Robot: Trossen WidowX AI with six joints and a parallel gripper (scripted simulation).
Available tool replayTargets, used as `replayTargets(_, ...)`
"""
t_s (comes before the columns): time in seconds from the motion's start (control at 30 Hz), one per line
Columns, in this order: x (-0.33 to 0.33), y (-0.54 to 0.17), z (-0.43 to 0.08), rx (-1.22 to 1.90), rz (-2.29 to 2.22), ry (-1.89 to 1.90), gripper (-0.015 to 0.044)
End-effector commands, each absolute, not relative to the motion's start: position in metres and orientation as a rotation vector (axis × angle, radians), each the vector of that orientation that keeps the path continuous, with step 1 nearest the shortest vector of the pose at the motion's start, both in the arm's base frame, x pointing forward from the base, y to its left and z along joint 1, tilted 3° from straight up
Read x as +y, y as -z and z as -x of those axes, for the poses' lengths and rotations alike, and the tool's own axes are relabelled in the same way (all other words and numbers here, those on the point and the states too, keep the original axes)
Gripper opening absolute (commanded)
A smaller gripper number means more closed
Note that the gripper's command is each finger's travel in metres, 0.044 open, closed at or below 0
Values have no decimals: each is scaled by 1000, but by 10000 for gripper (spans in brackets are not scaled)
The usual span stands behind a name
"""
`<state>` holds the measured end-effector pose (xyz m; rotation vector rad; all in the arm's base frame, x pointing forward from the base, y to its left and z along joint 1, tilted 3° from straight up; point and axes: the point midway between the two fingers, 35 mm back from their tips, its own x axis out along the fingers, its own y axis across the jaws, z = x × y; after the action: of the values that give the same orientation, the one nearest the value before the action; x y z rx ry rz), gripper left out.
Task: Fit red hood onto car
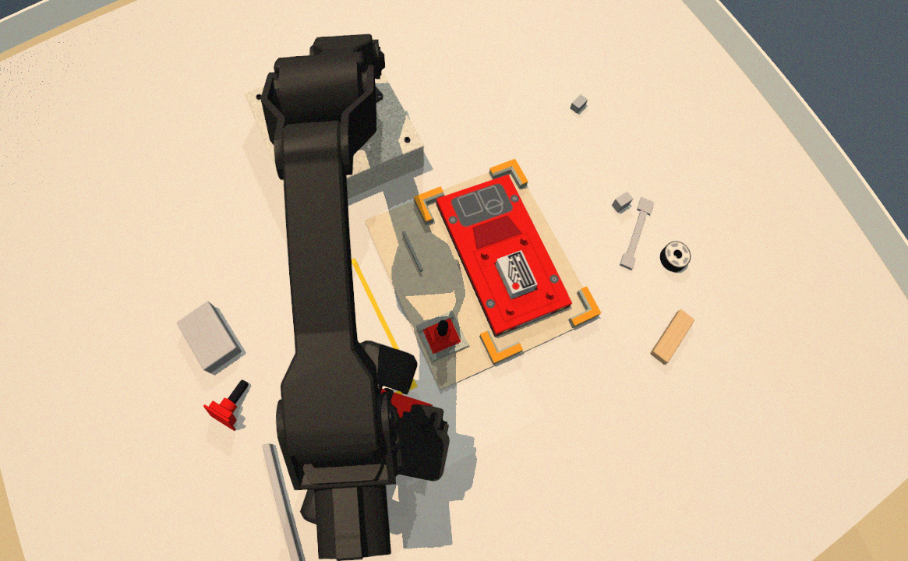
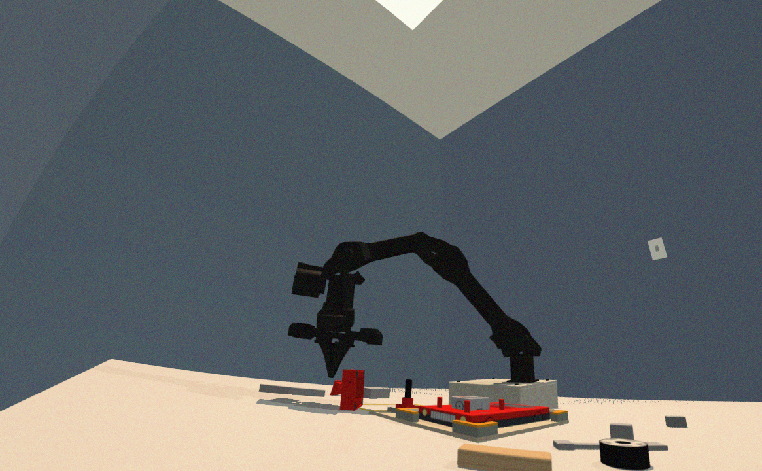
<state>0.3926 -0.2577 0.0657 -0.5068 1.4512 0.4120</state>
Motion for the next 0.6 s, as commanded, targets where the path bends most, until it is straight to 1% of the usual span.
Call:
replayTargets(0.0, -256, -67, -392, 1446, 510, -412, 0)
replayTargets(0.57, -251, -67, -390, 1446, 509, -413, 0)
